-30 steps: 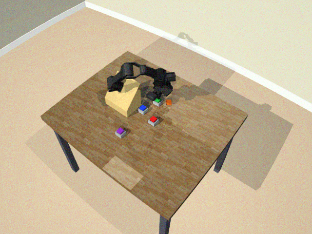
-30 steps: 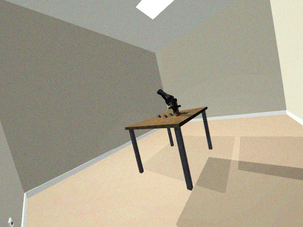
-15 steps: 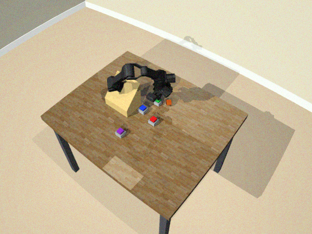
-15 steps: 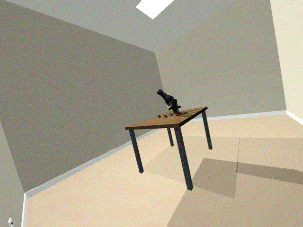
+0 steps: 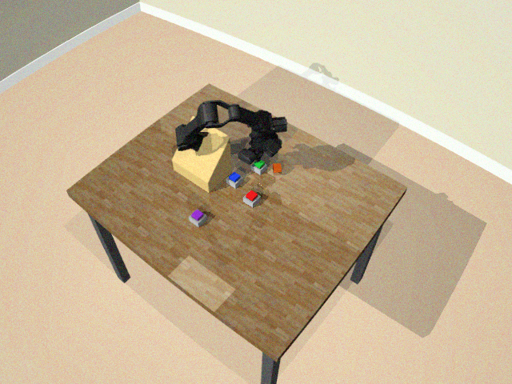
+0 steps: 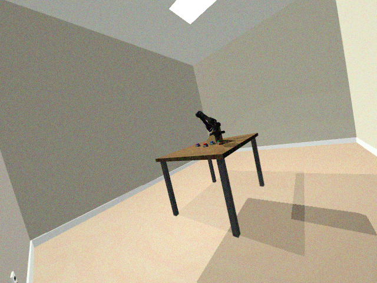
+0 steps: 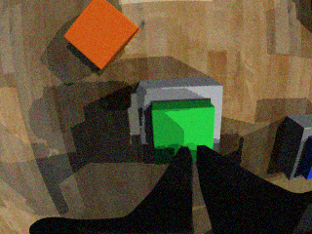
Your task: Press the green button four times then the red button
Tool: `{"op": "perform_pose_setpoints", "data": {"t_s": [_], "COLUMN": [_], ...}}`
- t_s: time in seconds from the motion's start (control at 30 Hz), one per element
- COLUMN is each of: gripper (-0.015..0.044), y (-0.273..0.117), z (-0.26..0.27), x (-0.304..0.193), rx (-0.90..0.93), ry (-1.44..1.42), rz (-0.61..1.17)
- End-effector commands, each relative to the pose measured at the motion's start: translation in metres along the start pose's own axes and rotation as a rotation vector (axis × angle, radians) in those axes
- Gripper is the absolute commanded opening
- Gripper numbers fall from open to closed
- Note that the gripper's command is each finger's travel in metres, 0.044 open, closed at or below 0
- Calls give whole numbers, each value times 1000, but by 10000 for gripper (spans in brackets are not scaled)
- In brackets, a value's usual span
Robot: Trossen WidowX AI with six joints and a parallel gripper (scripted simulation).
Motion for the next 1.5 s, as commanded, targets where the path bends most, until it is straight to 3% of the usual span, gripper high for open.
{"op": "perform_pose_setpoints", "data": {"t_s": [0.0,0.9,1.47], "gripper": [20,20,20], "y": [-18,17,18], "z": [2,3,3], "x": [3,4,4], "rx": [18,16,16], "ry": [13,13,13], "rz": [-8,-9,-9]}}
Point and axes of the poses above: the point midway between the two fingers, 35 mm back from their tips, its own y axis out along the fingers, its own z axis across the jaws, x = y × z, the point moved 5 cm from there along -y, back along the fingers, and after that the axes turned 13 degrees about y, right-handed, at the moved point
